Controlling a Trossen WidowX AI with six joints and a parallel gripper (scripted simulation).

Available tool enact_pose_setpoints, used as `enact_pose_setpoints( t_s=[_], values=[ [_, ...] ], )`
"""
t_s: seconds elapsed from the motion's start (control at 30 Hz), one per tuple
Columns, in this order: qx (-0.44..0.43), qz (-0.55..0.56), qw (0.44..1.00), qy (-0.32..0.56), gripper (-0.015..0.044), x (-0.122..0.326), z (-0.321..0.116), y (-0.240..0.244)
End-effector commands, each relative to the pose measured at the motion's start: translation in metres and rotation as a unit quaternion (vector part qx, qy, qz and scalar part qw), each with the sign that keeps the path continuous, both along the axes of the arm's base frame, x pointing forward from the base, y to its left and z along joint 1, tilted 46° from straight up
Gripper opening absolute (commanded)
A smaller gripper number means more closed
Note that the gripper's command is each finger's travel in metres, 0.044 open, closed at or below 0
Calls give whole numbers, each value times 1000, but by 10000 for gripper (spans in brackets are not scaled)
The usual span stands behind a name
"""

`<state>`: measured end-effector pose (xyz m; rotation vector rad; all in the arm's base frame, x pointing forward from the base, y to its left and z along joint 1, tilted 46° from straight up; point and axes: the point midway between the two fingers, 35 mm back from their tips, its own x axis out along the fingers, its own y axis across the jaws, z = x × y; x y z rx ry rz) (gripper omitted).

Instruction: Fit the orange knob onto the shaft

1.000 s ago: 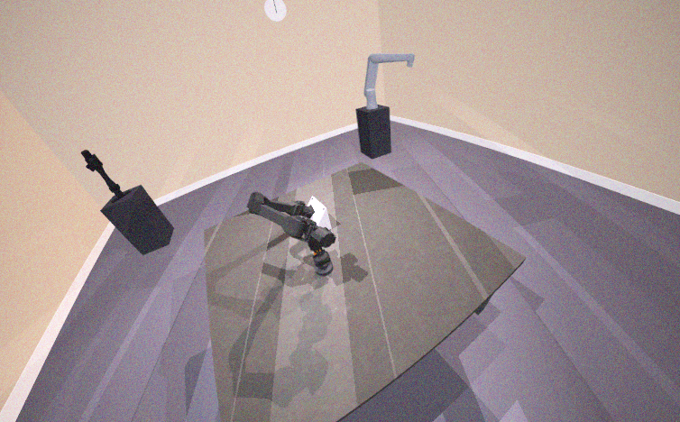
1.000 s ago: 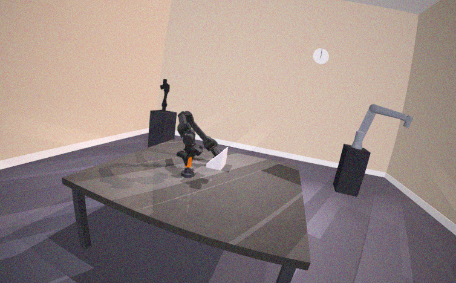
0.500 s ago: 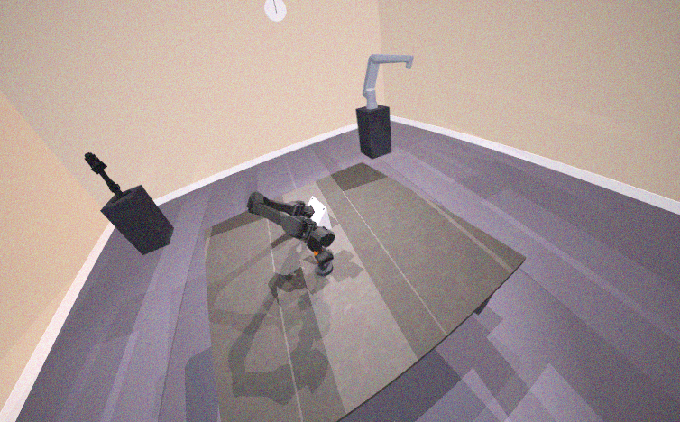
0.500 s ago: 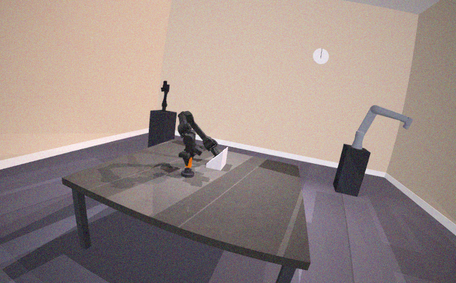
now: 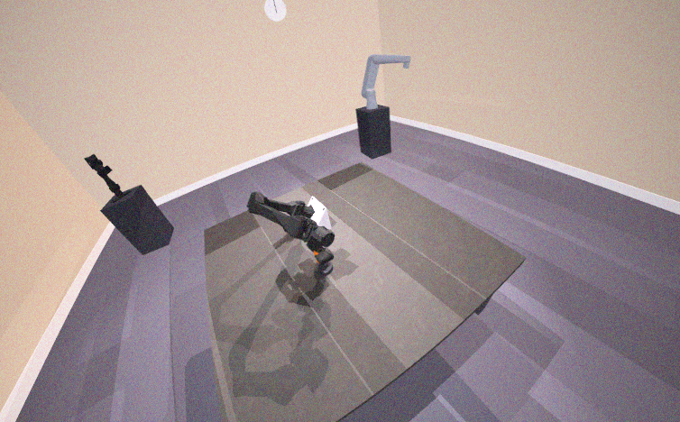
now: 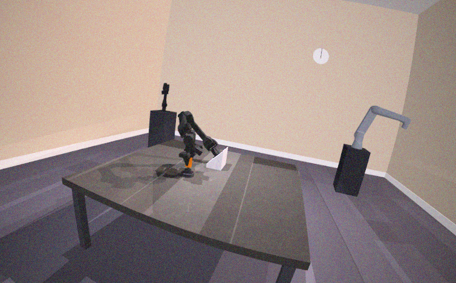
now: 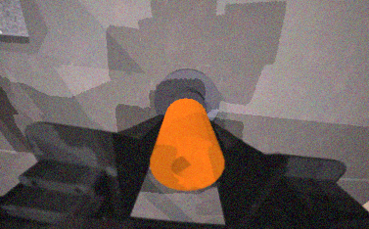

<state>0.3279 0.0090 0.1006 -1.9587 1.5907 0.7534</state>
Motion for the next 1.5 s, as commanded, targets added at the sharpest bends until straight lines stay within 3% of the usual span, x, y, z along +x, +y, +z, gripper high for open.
enact_pose_setpoints(
  t_s=[0.0, 0.2, 0.83, 1.07, 1.47],
  values=[
    [1, 3, 1000, -2, 0, 2, 3, 3],
    [-15, 69, 995, 64, 0, 4, 4, 3],
    [-16, 73, 995, 68, 0, 4, 4, 3],
    [-32, 141, 980, 137, 0, 1, 3, 2],
    [-33, 144, 979, 141, 0, 1, -1, 0]
  ],
)
